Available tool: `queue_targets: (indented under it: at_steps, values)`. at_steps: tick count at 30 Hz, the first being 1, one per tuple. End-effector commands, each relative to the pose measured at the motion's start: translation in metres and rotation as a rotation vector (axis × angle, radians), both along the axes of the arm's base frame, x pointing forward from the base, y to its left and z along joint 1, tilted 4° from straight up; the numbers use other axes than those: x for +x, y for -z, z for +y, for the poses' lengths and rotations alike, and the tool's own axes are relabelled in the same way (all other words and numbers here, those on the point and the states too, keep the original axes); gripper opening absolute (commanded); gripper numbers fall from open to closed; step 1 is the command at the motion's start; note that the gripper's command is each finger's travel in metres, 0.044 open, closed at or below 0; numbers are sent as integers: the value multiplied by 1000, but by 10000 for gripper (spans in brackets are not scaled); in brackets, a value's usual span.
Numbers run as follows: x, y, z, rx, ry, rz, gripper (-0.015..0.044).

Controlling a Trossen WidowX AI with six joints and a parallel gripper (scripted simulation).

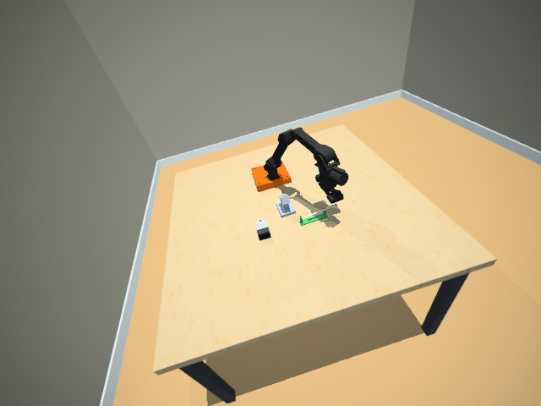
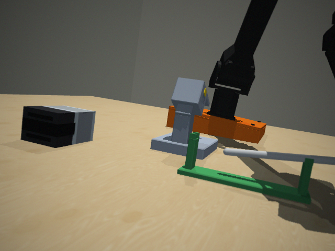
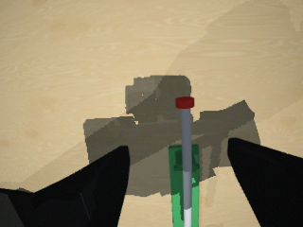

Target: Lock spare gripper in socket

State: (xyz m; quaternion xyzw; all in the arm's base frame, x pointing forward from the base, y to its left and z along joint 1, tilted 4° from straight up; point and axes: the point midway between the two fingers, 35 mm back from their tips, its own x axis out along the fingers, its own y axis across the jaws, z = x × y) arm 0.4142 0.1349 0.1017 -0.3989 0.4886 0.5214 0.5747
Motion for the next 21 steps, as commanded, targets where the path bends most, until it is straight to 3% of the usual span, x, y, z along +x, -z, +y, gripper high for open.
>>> queue_targets:
  at_steps: [1, 6, 15, 21]
  values:
    - [0, 0, -2, -1, -1, 0, 305]
    - [-2, -44, -59, -16, -2, -48, 180]
    - [-3, -49, -67, -19, -2, -55, 180]
    - [-1, -6, -65, -19, -2, -55, 180]
